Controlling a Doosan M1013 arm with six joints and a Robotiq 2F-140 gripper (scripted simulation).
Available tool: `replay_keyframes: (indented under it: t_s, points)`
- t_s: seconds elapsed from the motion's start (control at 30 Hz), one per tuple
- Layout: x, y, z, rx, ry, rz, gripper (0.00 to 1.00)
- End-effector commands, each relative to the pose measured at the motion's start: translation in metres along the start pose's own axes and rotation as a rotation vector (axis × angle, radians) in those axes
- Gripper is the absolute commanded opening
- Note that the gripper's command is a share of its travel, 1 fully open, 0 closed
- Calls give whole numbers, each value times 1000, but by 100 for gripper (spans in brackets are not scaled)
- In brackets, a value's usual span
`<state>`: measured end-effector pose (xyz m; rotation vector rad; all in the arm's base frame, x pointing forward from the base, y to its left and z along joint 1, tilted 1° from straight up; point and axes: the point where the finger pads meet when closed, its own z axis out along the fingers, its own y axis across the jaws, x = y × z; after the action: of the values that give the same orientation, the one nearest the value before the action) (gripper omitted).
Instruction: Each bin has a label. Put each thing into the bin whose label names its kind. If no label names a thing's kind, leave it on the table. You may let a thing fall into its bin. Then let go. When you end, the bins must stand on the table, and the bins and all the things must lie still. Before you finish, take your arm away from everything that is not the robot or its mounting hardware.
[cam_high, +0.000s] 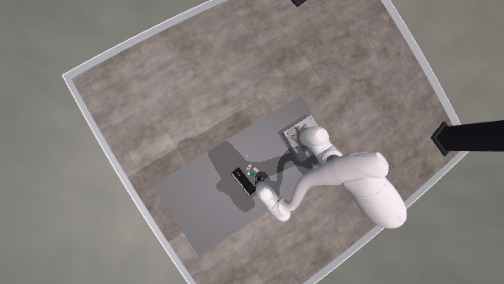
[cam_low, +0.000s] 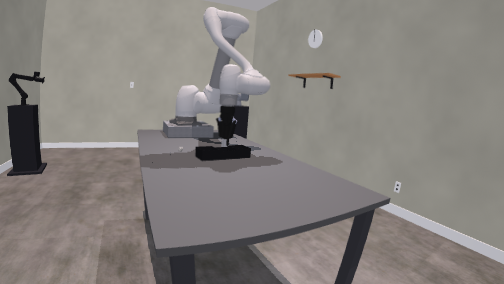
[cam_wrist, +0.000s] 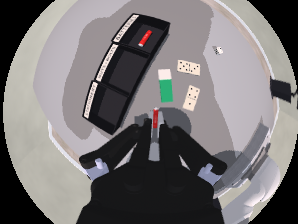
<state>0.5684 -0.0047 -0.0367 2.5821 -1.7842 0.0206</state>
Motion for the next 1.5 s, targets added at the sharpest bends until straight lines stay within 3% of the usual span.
replay_keyframes:
  t_s: [0.0, 0.73, 1.47]
  points:
    - [0, 0, 0, 0, 0, 0, 3]
    - [0, 0, -60, 0, 0, 0, 3]
    - [6, -1, -67, 0, 0, 0, 3]
